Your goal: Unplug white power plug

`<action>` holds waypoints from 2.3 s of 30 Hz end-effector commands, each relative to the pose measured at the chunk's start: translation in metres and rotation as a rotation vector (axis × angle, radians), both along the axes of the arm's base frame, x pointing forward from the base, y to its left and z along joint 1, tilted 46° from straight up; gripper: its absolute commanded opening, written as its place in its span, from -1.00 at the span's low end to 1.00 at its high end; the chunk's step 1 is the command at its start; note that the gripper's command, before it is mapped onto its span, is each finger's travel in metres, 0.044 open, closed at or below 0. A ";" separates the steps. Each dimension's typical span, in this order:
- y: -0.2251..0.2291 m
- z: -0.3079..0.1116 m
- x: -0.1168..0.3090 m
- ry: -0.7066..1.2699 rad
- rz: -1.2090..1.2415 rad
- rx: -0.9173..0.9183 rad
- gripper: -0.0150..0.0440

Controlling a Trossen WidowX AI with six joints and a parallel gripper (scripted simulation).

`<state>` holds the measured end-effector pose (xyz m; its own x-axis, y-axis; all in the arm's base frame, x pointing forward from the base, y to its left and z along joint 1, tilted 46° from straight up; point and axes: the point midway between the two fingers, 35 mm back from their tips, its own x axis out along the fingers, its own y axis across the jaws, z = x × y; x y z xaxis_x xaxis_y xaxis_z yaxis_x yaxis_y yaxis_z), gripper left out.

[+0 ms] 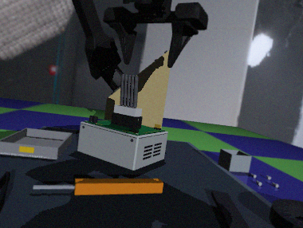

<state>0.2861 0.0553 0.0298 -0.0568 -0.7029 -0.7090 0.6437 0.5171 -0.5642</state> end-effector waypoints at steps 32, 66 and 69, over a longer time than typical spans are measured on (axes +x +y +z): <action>-0.056 -0.013 0.023 -0.032 -0.034 -0.009 0.97; -0.064 -0.022 0.022 -0.032 -0.034 -0.010 -0.49; -0.064 -0.022 0.022 -0.032 -0.034 -0.010 -0.49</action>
